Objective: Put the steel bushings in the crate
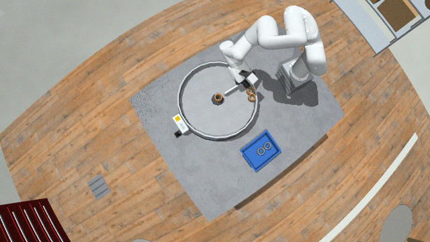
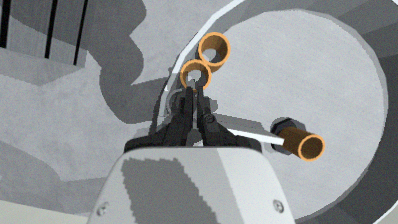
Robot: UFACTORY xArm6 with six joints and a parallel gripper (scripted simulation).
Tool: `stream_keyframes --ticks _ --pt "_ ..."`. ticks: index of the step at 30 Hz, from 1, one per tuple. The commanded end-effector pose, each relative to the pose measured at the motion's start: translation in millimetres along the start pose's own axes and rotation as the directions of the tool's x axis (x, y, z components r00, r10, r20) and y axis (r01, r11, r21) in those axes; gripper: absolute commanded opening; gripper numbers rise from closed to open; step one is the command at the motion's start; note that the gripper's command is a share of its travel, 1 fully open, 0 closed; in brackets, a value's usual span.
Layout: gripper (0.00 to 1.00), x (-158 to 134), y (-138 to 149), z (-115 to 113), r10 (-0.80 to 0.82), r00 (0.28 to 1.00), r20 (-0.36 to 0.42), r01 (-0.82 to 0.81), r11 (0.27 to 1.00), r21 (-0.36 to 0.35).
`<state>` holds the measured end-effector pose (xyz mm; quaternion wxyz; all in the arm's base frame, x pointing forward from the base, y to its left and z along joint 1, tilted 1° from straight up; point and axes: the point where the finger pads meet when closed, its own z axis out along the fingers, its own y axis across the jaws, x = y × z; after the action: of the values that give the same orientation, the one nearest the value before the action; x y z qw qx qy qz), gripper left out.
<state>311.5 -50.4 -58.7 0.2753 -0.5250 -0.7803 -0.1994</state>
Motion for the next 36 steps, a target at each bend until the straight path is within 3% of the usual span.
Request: stream_keyframes --ticks 1,19,36 --pt "0.00 4 0 -6 -0.001 1.000 0.002 0.001 1.000 -0.001" --pt "0.00 45 1 -55 -0.001 1.000 0.002 0.001 1.000 -0.001" --pt "0.00 48 1 -59 -0.001 1.000 0.002 0.001 1.000 -0.001"
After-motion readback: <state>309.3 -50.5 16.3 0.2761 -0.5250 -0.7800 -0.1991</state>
